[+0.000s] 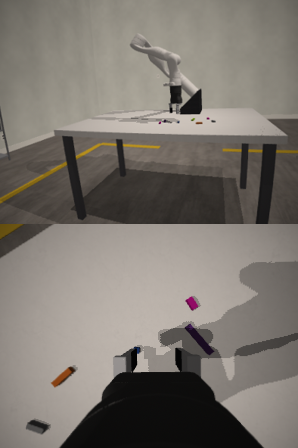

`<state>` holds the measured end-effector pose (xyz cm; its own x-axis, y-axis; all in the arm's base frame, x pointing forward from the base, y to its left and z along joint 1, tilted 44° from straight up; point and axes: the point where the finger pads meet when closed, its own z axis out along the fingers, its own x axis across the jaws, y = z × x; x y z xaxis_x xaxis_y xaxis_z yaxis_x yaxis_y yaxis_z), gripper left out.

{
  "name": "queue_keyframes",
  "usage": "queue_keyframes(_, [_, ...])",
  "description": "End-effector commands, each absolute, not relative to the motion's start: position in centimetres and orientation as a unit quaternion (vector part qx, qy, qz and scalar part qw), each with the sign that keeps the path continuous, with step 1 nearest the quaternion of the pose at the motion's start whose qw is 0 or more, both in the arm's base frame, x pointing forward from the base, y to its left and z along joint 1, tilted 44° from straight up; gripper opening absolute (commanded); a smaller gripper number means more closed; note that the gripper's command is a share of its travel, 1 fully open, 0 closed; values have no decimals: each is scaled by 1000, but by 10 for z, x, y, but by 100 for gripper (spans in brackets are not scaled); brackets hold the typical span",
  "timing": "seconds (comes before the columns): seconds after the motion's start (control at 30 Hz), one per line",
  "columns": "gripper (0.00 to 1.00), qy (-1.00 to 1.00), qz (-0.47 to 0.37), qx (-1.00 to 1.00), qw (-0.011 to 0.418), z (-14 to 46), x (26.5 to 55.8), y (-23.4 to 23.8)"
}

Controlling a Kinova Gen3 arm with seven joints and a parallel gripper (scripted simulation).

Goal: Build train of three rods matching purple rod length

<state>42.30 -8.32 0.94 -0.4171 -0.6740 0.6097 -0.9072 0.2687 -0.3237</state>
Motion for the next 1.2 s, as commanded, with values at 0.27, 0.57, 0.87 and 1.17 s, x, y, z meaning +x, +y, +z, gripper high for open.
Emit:
queue_keyframes(0.27, [100,-672,287,641,235,9,423,-83])
queue_keyframes(0.57, [100,-589,256,718,268,8,422,-82])
queue_keyframes(0.87, [100,-485,218,792,300,8,419,-81])
queue_keyframes(1.17, [100,-416,193,830,317,8,416,-81])
